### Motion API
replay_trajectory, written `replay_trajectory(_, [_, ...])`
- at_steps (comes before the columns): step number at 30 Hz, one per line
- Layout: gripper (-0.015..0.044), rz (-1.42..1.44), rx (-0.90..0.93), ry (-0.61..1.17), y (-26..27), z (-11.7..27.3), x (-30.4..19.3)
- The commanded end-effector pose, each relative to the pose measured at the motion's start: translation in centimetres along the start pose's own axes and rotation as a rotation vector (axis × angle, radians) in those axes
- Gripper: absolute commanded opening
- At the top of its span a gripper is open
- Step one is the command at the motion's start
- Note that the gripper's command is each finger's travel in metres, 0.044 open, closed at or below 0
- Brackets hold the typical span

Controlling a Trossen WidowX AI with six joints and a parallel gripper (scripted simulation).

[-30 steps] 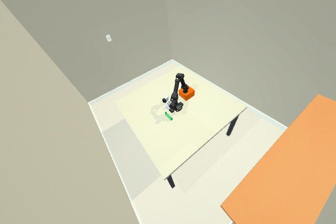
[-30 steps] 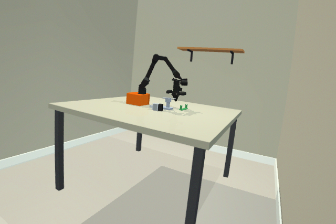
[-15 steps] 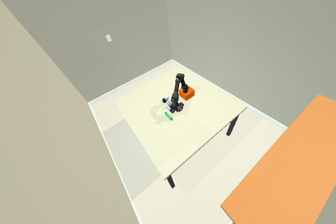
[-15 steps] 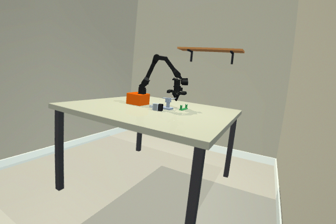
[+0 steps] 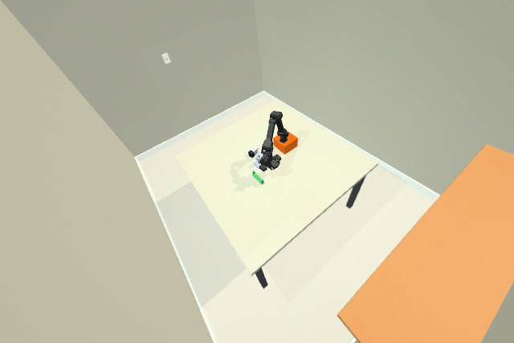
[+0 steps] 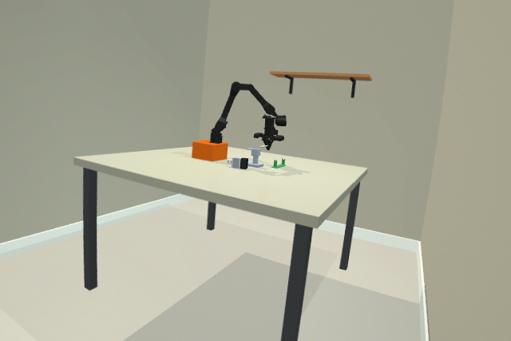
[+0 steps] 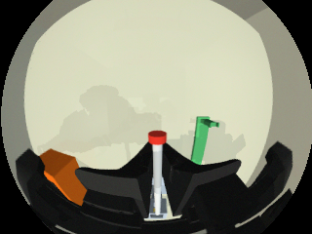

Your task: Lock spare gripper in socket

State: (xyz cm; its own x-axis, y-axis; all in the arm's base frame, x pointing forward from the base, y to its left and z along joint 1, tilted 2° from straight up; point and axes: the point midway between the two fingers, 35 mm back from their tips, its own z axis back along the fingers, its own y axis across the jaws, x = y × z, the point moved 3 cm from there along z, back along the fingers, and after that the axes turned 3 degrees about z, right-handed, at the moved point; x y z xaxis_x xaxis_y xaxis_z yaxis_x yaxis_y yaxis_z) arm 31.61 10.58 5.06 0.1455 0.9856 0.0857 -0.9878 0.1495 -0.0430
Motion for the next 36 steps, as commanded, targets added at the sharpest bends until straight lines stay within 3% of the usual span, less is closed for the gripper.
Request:
replay_trajectory(1, [0.0004, 0.0, 0.001, 0.0, 0.0, -0.1, 0.0])
replay_trajectory(36, [0.0, -0.009, -0.008, -0.003, -8.5, 0.6, 3.3])
